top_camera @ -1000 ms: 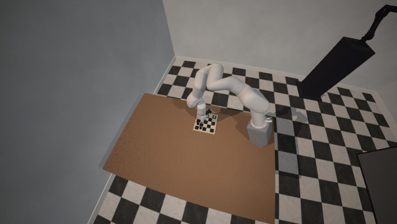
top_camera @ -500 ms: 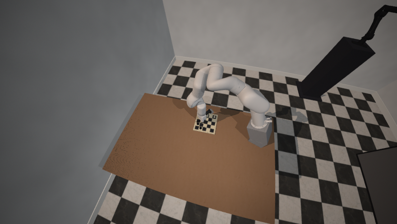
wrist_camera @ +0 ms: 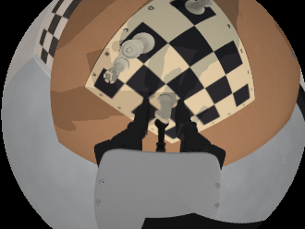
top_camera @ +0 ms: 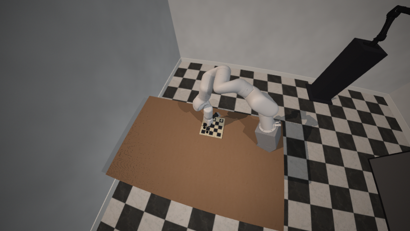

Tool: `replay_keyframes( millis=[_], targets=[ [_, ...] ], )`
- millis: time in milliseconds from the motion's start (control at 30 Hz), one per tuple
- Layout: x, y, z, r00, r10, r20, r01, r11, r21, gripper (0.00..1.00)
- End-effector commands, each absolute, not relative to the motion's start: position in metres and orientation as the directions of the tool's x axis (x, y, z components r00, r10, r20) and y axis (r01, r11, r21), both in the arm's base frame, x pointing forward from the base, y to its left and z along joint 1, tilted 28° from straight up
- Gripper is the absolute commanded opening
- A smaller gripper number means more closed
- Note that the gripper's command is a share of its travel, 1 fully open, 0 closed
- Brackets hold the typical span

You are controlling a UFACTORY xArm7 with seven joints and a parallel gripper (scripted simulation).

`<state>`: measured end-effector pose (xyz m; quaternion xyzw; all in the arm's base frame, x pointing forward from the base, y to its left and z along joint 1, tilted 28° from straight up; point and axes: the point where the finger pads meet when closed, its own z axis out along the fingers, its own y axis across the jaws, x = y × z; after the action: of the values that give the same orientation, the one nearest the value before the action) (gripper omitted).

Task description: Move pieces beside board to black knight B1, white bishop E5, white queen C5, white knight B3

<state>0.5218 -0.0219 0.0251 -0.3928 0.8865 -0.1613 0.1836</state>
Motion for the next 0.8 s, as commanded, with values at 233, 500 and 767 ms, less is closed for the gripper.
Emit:
replay_keyframes(
  millis=[233, 500, 767],
  targets=[
    [0.515, -0.019, 0.041, -0.623, -0.756, -0.201, -0.636, 0.639, -0.431, 0.39],
    [0.504, -0.016, 0.063, -0.623, -0.756, -0.201, -0.636, 0.639, -0.431, 0.39],
    [0.493, -0.012, 0.084, -0.623, -0.756, -0.201, -0.636, 0.639, -0.431, 0.39]
  ],
)
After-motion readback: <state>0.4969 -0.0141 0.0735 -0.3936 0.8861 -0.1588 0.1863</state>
